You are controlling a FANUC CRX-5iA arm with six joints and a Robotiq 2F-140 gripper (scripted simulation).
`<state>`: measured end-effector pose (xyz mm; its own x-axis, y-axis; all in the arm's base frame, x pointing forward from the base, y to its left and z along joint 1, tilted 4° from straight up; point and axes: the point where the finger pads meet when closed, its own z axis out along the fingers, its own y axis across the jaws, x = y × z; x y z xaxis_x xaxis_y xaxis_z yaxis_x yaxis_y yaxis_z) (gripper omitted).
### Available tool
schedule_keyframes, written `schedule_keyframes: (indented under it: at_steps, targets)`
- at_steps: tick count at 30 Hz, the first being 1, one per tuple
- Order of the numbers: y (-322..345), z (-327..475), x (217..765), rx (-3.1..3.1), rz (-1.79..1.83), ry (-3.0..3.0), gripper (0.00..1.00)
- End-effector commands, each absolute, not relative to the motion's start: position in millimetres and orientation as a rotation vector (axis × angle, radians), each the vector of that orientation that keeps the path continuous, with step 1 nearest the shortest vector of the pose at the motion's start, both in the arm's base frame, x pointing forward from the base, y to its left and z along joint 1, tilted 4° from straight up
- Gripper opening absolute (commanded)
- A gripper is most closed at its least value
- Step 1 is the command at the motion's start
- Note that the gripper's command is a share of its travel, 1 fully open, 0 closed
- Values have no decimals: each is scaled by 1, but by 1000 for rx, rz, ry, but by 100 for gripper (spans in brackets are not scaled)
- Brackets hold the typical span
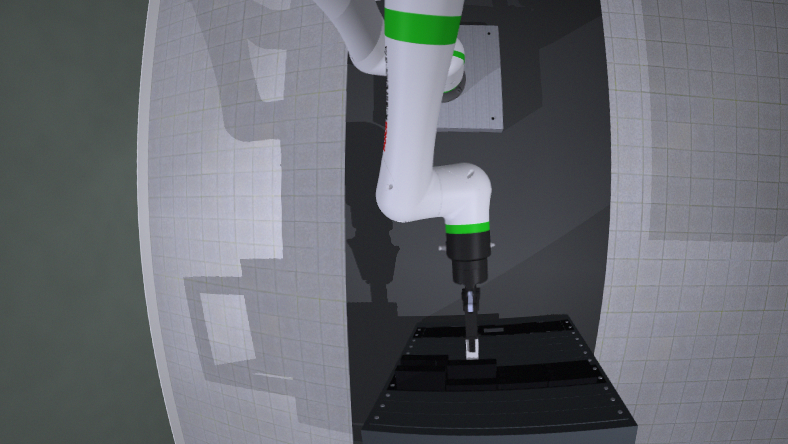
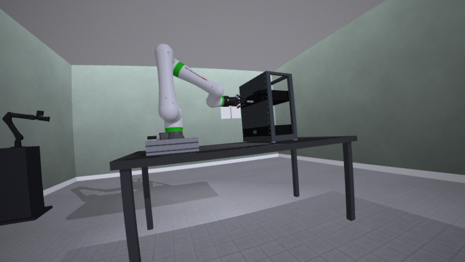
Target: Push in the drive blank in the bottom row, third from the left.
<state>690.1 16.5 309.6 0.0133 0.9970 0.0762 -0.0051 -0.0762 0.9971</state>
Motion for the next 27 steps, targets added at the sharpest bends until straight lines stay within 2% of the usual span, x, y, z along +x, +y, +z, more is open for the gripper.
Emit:
schedule_keyframes:
  at_steps: [1, 11, 27]
  targets:
    - [17, 311, 673, 1267, 1258, 1158, 10]
    - [17, 311, 628, 1267, 1258, 1158, 10]
    - [17, 311, 625, 1267, 1258, 1158, 10]
